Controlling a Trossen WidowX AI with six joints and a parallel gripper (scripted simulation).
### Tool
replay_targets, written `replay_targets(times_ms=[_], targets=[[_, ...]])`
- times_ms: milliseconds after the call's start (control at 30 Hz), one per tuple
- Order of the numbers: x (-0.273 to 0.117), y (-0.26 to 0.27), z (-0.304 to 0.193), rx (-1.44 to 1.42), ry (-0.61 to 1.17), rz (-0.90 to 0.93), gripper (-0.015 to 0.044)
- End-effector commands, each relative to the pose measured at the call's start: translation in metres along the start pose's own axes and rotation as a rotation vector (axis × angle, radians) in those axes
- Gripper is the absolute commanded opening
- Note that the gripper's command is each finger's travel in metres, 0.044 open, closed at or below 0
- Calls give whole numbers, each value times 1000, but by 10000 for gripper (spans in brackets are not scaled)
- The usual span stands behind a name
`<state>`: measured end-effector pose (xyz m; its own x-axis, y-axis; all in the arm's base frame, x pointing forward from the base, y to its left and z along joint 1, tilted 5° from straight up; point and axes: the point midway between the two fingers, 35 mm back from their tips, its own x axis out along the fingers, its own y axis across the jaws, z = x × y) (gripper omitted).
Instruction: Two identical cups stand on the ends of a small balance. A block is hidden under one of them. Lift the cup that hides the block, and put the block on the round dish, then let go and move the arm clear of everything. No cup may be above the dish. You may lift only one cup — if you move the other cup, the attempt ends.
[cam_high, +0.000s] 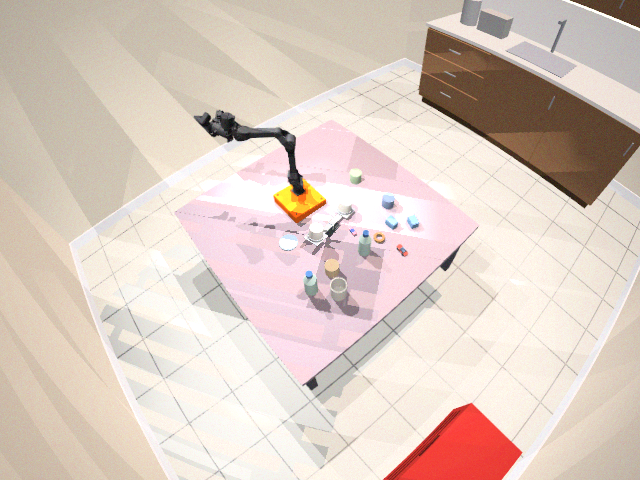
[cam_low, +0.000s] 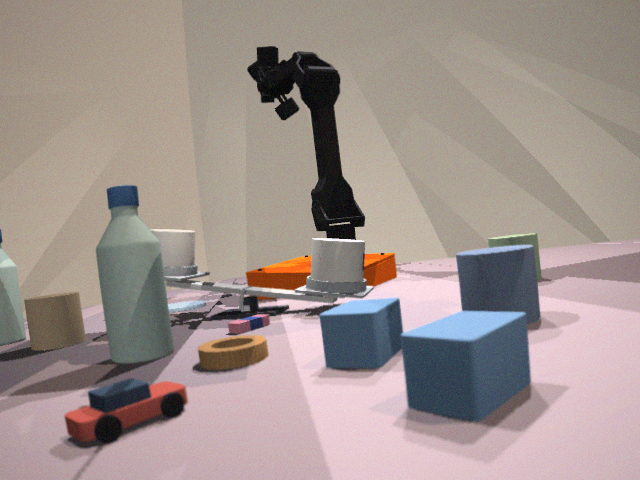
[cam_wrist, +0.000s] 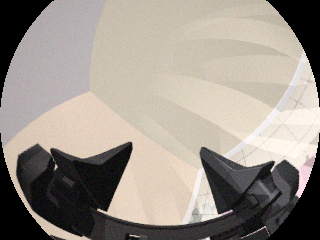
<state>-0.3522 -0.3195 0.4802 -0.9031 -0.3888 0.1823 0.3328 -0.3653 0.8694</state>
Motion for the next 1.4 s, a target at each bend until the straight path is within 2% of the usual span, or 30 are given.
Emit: replay_targets(times_ms=[0, 33, 600, 1367], targets=[[-1, 0, -1, -4, 4, 0, 426], [-2, 1, -4, -15, 18, 2, 440], [-82, 20, -102, -381, 455, 118, 440], [-238, 18, -186, -822, 995, 499, 440]])
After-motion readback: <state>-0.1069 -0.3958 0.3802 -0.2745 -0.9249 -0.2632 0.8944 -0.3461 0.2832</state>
